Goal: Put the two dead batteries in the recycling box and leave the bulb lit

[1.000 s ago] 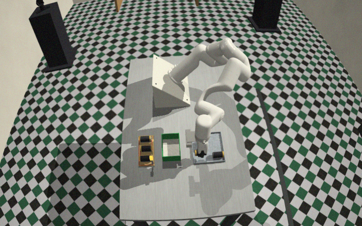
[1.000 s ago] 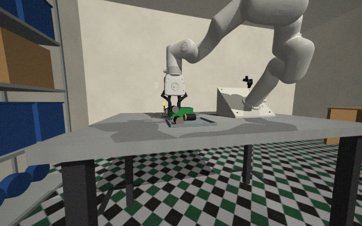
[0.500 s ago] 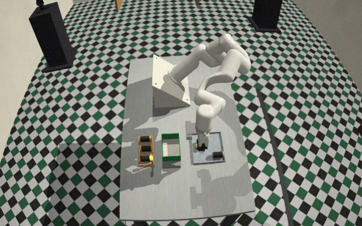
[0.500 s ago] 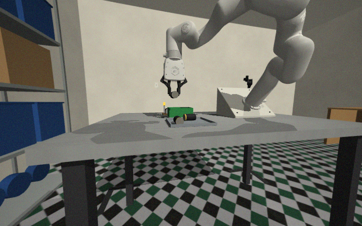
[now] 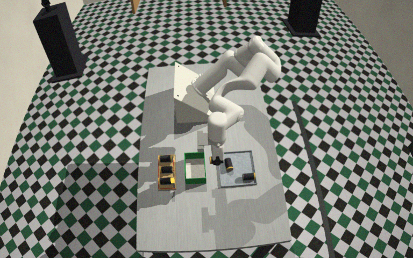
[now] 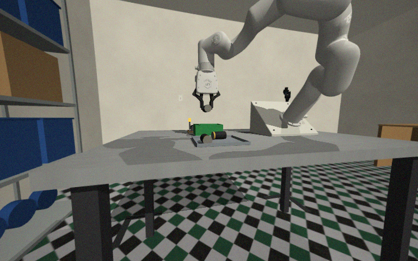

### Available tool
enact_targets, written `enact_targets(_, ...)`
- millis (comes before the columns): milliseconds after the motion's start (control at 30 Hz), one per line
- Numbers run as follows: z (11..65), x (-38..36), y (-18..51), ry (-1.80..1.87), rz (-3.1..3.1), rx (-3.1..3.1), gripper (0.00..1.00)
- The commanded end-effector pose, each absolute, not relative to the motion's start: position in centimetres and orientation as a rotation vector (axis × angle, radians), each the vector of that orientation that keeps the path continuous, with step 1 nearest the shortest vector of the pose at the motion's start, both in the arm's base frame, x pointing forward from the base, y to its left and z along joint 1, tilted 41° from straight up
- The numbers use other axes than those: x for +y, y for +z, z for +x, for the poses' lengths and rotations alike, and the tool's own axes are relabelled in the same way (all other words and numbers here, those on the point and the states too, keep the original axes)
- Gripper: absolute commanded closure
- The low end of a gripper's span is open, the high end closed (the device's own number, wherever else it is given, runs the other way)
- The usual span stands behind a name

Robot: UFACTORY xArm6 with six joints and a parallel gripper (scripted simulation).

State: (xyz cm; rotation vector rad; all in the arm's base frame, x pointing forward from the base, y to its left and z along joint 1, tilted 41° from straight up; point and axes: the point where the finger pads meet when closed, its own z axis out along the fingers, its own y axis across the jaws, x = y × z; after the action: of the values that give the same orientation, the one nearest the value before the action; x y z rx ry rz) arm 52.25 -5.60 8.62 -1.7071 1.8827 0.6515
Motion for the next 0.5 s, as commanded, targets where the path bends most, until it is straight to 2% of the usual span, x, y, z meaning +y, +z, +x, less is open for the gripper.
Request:
enact_targets(0, 49.0, -9.5, 5.5, 0.637, -1.706, 1.879, 0.72)
enact_targets(467, 45.8, -12.8, 2.3, 0.637, -1.706, 1.879, 0.72)
